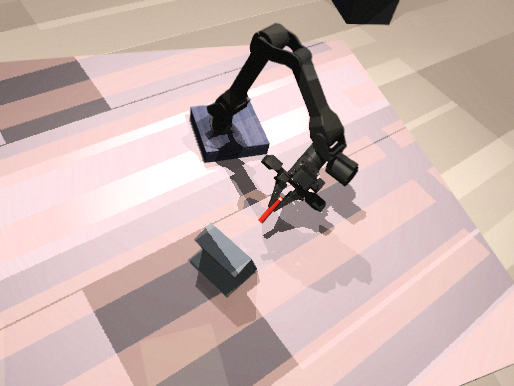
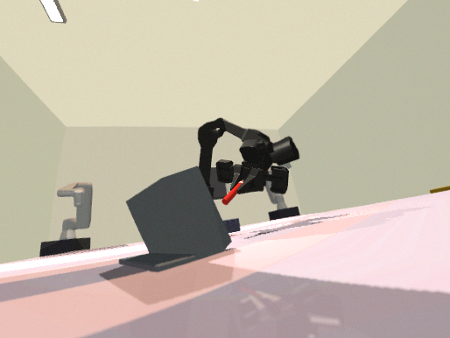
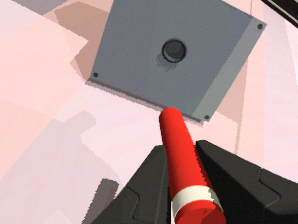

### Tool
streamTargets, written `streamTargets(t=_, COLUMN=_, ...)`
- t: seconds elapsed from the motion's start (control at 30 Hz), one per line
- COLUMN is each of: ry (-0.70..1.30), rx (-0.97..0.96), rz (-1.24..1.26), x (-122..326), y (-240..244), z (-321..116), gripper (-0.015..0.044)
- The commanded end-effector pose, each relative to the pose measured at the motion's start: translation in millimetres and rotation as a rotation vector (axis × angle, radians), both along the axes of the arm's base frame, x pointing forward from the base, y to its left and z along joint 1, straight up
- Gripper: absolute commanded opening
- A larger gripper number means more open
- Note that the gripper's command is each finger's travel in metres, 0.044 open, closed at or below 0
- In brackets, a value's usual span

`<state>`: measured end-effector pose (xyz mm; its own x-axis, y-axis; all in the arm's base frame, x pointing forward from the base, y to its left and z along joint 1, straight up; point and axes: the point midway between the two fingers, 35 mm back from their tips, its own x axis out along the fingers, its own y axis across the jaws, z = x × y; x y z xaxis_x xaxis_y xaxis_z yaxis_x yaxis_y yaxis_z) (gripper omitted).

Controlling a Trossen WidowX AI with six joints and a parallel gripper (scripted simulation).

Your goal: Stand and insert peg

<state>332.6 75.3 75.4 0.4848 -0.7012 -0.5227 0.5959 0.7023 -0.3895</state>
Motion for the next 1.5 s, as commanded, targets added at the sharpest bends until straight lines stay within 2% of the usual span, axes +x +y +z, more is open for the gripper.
streamTargets(t=0.0, ry=-0.006, rx=-0.016, rz=0.003, x=3.4, y=-4.3, z=-0.7, gripper=0.0)
streamTargets(t=1.47, ry=-0.077, rx=-0.126, rz=0.004, x=30.0, y=-42.2, z=-10.3, gripper=0.0)
